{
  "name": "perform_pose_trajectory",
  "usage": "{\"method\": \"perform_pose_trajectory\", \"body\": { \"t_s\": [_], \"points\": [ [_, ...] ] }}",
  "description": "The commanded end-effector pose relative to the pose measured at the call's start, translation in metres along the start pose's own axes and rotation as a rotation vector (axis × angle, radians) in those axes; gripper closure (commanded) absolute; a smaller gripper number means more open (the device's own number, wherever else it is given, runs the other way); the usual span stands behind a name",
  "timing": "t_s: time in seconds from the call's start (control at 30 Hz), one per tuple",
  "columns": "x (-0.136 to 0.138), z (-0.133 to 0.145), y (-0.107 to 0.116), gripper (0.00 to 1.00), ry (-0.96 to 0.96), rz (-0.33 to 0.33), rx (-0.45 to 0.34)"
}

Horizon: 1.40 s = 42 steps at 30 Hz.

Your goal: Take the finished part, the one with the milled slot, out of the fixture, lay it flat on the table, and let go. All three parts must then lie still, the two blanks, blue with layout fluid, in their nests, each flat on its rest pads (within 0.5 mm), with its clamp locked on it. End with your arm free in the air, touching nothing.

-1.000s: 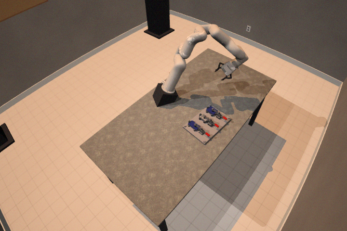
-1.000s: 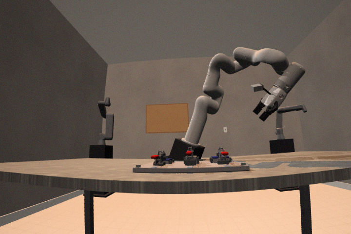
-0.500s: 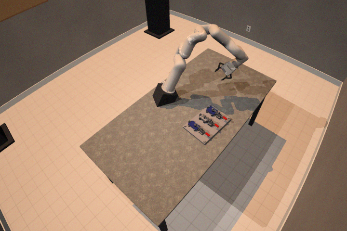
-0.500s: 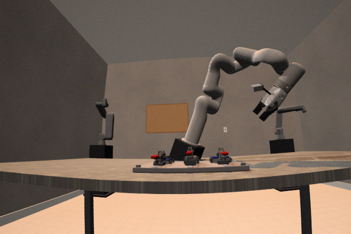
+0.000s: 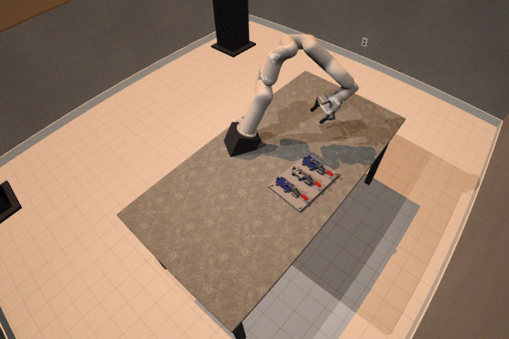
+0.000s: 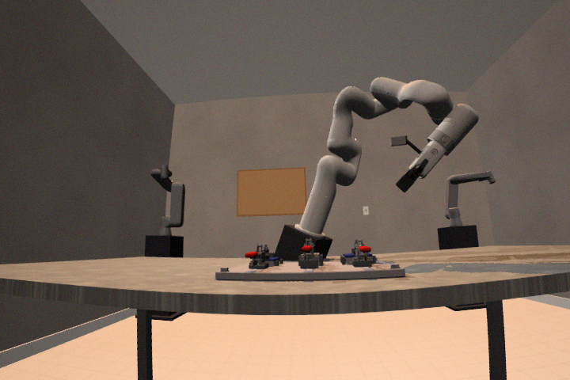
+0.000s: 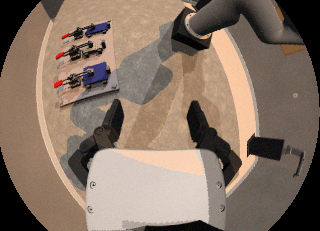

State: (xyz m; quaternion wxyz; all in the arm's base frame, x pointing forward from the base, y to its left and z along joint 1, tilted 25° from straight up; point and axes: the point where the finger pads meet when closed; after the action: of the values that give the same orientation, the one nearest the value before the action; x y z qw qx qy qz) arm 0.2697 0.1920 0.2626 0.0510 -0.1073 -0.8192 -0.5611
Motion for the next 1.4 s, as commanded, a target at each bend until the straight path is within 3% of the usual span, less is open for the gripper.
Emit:
{"method": "perform_pose_trajectory", "body": {
  "t_s": [0.0,0.5,0.83,0.93,1.3,1.37],
  "points": [
    [-0.004,-0.011,-0.007,0.0,-0.086,-0.029,0.01],
    [-0.02,-0.084,-0.072,0.0,-0.658,-0.202,0.078],
    [-0.02,-0.084,-0.072,0.0,-0.658,-0.202,0.079],
    [-0.021,-0.104,-0.092,0.0,-0.821,-0.263,0.083],
    [-0.021,-0.106,-0.094,0.0,-0.832,-0.267,0.083],
    [-0.022,-0.114,-0.103,0.0,-0.904,-0.296,0.082]
  ]
}}
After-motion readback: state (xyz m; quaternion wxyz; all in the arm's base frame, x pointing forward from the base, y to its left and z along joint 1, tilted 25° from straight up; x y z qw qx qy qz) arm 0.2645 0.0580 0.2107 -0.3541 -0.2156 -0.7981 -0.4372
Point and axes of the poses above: the point where the finger pads meet when closed, its own y axis back along the fingers, its own x axis across the jaws, z = x × y, and after that the axes turned 10 degrees about y, right-handed
